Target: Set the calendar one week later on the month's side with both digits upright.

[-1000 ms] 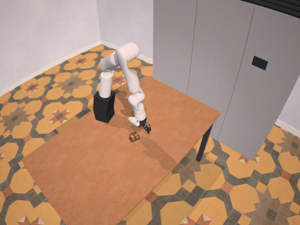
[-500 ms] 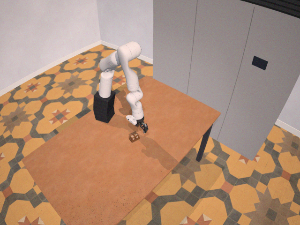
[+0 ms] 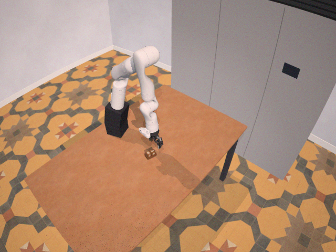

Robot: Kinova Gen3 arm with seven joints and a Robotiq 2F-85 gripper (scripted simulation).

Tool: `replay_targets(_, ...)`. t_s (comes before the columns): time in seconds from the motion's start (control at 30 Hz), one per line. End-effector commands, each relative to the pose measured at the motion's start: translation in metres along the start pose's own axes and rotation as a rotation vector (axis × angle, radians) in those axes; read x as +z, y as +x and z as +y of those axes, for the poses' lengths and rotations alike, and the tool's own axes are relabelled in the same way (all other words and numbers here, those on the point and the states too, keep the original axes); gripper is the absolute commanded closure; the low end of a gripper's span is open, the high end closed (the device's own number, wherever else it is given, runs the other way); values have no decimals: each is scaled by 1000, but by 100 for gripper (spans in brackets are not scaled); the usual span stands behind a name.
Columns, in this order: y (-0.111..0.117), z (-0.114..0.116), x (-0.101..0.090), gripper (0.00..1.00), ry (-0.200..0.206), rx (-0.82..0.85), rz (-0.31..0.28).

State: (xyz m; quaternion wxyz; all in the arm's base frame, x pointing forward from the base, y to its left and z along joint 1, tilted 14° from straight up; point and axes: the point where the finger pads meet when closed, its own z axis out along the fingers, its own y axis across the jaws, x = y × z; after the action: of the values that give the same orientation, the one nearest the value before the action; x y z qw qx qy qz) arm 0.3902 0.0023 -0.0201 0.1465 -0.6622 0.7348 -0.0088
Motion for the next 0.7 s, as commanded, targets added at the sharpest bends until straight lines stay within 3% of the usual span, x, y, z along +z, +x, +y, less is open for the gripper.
replay_targets(0.0, -1, 0, 0, 0, 1, -4, 0)
replay_targets(0.3, 3, 7, -2, 0, 1, 14, 12)
replay_targets(0.5, 20, 35, -9, 0, 4, 91, 65)
replay_targets(0.67, 24, 43, -12, 0, 6, 110, 79)
